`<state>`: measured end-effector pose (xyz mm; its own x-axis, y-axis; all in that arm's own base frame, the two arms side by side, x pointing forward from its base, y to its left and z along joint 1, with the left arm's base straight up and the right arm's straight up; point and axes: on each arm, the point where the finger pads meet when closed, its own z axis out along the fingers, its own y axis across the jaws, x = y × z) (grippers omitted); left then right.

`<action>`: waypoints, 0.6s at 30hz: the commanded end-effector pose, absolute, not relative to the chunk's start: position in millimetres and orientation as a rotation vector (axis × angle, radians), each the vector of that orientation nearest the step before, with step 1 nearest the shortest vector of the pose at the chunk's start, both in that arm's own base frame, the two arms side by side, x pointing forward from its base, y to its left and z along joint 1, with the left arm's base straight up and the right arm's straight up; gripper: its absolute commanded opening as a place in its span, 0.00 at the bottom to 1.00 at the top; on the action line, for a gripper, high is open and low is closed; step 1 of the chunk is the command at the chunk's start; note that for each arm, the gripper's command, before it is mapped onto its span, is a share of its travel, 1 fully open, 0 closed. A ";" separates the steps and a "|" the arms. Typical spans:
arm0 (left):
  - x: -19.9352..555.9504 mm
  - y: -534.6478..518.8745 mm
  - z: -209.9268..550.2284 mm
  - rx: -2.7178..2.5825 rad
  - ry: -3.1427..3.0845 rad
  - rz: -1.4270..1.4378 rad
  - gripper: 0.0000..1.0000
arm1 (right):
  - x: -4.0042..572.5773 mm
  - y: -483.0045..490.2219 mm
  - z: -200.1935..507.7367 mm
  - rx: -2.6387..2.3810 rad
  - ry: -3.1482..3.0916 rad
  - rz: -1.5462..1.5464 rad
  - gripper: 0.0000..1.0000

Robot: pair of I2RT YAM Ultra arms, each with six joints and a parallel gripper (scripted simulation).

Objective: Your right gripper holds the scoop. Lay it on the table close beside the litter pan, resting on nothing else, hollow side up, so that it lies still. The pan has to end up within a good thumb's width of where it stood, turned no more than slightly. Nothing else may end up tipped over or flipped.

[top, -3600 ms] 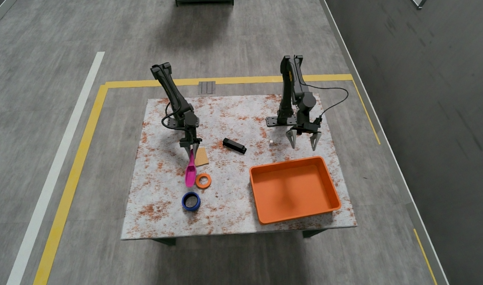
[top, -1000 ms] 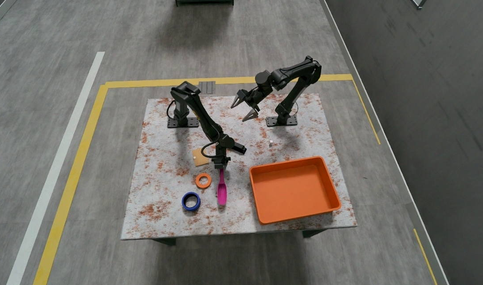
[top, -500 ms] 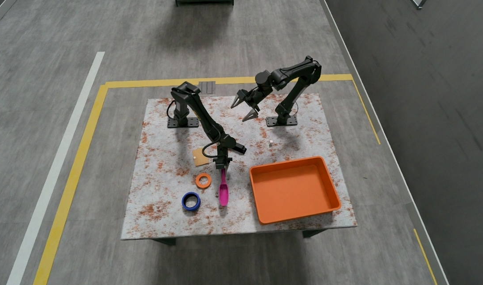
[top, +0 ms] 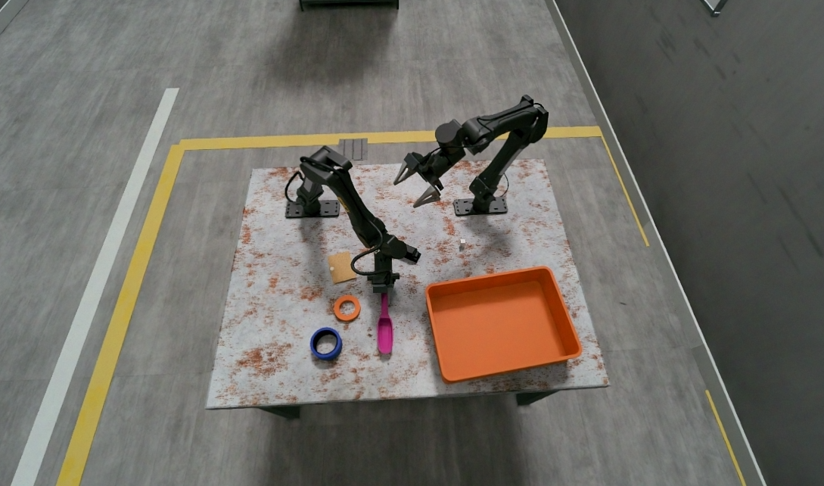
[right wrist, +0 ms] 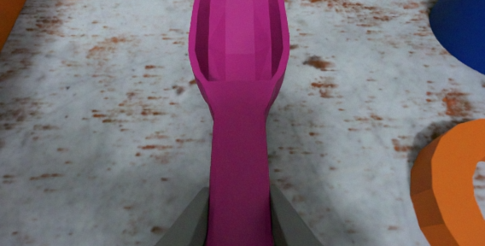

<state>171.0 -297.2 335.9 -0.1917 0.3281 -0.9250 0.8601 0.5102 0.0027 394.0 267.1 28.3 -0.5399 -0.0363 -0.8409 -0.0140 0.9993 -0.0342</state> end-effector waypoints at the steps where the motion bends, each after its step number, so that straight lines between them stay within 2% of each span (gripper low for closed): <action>1: 168.4 -291.5 353.5 0.981 1.725 -0.681 1.00 | 401.5 281.6 45.0 0.002 2.077 0.020 0.15; 18: 168.4 -291.5 353.5 0.981 1.725 -0.681 1.00 | 394.7 272.3 35.1 0.002 2.083 -0.001 0.15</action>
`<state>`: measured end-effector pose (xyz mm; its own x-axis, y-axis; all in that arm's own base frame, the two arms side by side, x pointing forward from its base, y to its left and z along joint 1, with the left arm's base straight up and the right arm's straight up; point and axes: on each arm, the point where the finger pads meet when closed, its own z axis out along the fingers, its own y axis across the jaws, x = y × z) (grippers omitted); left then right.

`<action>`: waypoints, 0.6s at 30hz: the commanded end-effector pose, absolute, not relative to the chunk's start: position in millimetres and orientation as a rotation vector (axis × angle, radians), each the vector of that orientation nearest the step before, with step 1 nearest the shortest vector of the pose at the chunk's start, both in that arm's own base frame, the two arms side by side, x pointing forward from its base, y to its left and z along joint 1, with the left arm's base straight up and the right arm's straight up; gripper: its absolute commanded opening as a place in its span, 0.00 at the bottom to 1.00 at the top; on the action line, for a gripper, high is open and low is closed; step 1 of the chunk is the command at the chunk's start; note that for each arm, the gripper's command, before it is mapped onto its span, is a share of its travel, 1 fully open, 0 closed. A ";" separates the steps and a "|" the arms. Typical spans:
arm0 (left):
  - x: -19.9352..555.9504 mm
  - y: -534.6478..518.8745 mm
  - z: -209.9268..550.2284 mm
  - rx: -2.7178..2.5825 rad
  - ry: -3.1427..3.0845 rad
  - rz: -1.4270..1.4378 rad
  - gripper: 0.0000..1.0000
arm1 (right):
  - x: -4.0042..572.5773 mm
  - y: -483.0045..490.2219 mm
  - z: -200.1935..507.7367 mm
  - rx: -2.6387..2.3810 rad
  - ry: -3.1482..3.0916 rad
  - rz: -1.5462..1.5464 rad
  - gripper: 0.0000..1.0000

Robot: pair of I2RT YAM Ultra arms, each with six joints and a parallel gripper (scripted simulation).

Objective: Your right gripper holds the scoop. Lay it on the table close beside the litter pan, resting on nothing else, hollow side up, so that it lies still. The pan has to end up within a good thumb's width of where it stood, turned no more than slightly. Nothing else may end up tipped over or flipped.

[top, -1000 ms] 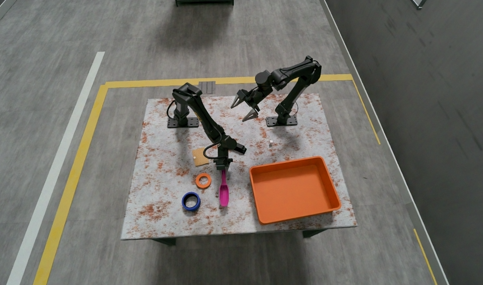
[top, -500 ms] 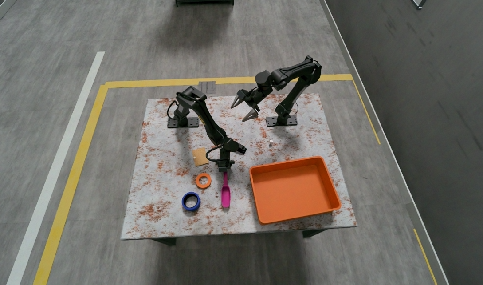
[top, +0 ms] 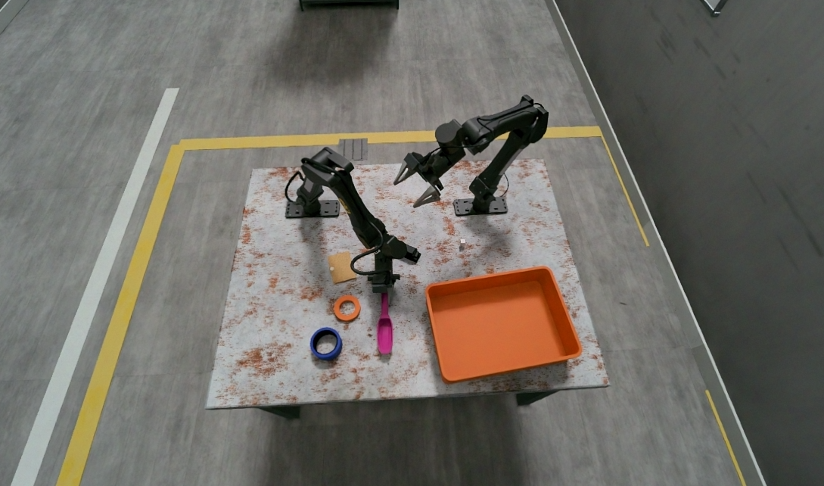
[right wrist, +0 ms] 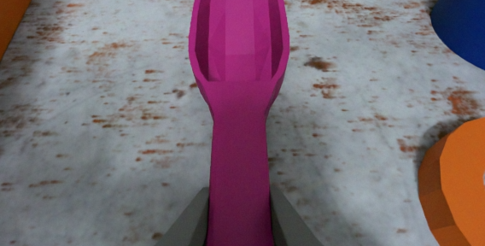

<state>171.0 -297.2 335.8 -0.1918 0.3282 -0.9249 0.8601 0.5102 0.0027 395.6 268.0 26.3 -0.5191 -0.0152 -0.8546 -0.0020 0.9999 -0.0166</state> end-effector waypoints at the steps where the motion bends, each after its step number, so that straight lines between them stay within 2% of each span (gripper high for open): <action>1: 168.4 -291.5 353.5 0.981 1.725 -0.681 1.00 | 394.8 272.4 35.3 0.002 2.083 0.000 0.15; 18: 168.4 -291.5 353.5 0.981 1.725 -0.681 1.00 | 399.7 283.7 36.6 -0.031 2.103 0.006 0.15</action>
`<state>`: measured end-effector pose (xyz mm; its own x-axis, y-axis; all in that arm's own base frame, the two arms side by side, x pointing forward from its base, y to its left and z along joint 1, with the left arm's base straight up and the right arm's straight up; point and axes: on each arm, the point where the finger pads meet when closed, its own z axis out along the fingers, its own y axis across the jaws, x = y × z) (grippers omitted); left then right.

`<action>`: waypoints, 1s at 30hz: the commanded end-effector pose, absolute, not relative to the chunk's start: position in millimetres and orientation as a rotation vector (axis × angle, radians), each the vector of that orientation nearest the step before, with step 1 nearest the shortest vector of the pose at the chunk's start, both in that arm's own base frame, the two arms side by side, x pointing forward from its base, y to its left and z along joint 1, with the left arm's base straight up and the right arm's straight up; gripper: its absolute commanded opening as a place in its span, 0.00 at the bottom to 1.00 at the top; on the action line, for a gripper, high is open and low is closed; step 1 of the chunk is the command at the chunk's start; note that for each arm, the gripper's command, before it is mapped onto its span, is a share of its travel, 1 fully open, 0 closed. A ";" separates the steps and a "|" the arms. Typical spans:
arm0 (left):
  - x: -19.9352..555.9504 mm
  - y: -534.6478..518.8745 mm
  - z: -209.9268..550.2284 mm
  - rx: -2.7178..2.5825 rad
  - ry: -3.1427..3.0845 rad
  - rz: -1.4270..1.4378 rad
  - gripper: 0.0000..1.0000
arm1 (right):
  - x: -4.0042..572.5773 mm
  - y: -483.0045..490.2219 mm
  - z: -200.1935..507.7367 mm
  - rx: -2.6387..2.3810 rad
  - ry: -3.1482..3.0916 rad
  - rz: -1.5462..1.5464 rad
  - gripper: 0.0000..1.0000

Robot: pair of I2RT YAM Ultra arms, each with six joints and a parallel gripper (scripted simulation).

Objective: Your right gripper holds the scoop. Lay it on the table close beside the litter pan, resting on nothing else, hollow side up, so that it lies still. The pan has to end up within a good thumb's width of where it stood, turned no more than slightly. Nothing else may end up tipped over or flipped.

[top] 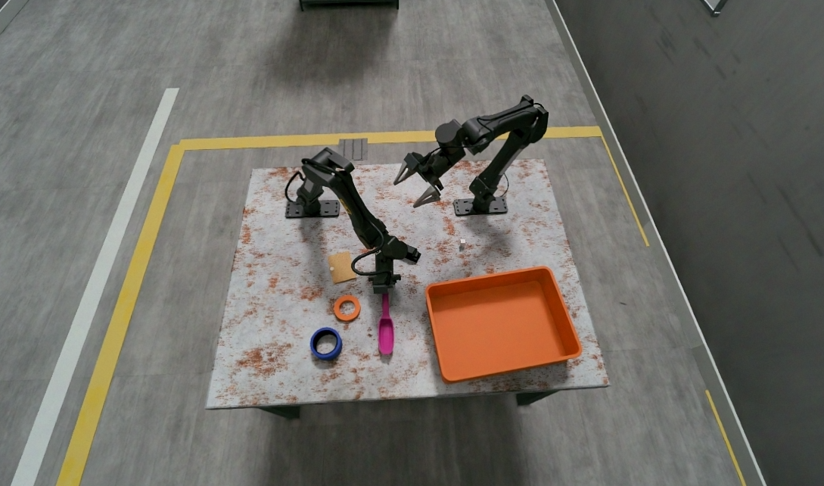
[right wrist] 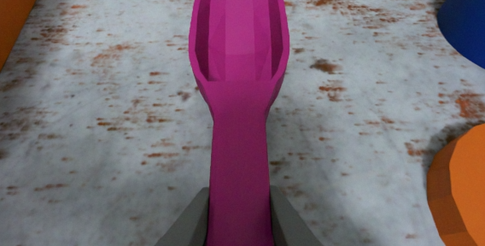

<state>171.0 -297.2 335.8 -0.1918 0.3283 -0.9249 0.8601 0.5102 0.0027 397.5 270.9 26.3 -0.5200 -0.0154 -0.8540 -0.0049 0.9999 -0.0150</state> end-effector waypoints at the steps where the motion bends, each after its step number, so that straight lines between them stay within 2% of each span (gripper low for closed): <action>1: 168.4 -291.5 353.5 0.981 1.725 -0.681 1.00 | 399.7 283.7 36.6 -0.031 2.103 0.006 0.15; 4: 168.4 -291.5 353.5 0.981 1.725 -0.681 1.00 | 398.8 282.2 37.8 -0.028 2.097 0.011 0.46; 5: 168.4 -291.5 353.5 0.981 1.725 -0.681 1.00 | 400.5 279.5 37.8 -0.021 2.097 0.007 0.46; 7: 167.6 -288.0 353.4 0.980 1.729 -0.675 1.00 | 394.2 282.6 31.9 -0.071 2.134 0.005 0.69; 9: 167.6 -288.0 353.4 0.980 1.729 -0.675 1.00 | 394.2 282.6 31.9 -0.071 2.134 0.005 0.69; 11: 168.5 -287.0 353.1 0.975 1.731 -0.670 1.00 | 395.4 281.9 33.1 -0.108 2.168 0.006 0.92; 12: 170.4 -284.9 352.5 0.967 1.735 -0.664 1.00 | 392.9 280.2 30.6 -0.150 2.204 0.002 1.00; 18: 181.6 -263.0 338.6 0.898 1.788 -0.608 1.00 | 381.4 270.5 46.6 -0.417 2.415 0.030 1.00; 30: 199.5 -214.1 317.5 0.746 1.864 -0.486 1.00 | 400.9 259.9 101.1 -0.626 2.546 0.110 1.00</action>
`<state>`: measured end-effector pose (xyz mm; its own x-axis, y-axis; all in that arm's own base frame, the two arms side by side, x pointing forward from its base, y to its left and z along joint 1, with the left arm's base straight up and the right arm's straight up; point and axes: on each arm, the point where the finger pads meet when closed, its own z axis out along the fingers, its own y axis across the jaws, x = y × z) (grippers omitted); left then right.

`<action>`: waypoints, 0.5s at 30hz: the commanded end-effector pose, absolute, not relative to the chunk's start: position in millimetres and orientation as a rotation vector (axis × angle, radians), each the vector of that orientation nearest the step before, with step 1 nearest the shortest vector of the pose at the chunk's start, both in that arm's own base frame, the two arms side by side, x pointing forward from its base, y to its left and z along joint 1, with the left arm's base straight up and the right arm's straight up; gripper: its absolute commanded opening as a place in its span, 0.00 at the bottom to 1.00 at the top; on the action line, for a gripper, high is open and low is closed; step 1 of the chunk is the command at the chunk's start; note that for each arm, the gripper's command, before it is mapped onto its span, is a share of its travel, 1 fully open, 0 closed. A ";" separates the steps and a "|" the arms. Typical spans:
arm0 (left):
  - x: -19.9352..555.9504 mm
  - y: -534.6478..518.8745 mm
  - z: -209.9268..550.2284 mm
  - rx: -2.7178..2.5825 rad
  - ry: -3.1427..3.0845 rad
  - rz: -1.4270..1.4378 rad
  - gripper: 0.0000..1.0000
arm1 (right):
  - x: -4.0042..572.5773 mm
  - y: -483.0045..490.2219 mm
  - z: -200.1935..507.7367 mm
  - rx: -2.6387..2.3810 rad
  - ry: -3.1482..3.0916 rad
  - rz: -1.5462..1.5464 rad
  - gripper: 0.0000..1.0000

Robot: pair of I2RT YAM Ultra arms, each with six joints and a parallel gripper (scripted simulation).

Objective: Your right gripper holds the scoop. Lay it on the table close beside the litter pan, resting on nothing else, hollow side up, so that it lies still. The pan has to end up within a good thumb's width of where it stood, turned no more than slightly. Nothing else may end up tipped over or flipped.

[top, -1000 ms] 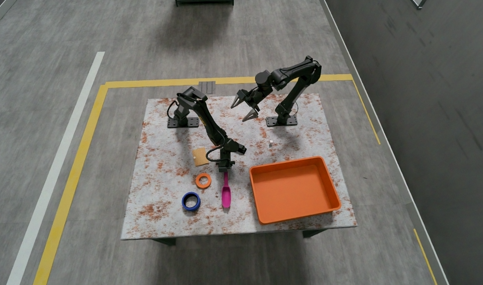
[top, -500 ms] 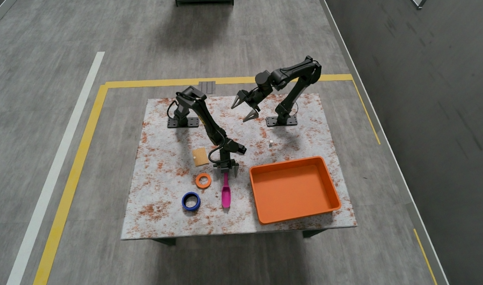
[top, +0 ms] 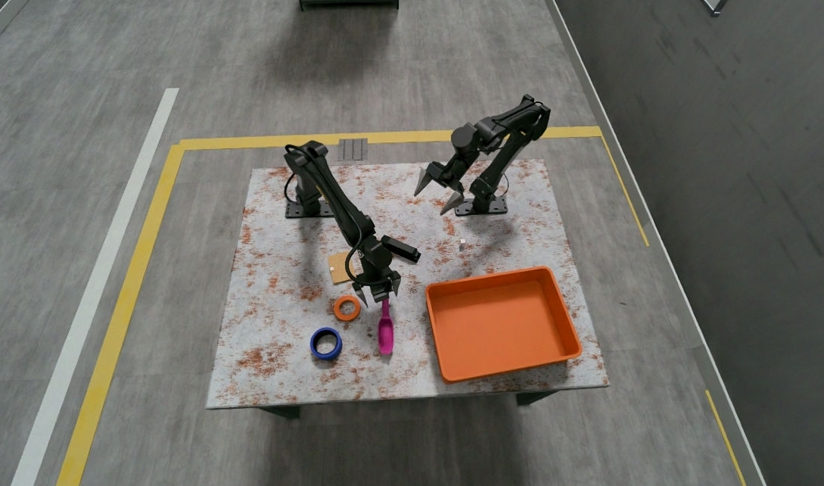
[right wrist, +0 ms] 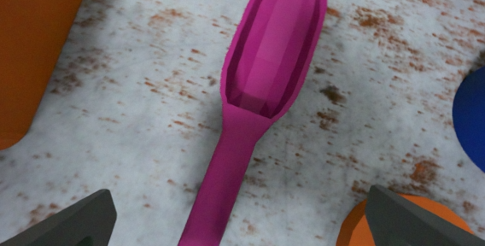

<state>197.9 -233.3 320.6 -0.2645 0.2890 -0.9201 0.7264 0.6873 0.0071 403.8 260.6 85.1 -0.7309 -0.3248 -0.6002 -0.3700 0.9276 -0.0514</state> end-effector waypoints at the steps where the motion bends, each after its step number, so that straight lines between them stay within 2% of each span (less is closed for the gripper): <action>1: 200.3 -211.5 316.3 0.738 1.868 -0.479 1.00 | 402.9 259.4 105.6 -0.640 2.552 0.116 1.00; 15: 202.2 -203.2 312.2 0.716 1.879 -0.459 1.00 | 422.2 257.8 145.3 -0.762 2.602 0.171 1.00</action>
<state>204.7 -211.6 310.8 -0.2937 0.2828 -0.9131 0.6736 0.7390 0.0122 428.1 259.0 137.1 -0.7570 -0.4498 -0.4740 -0.5066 0.8622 -0.0092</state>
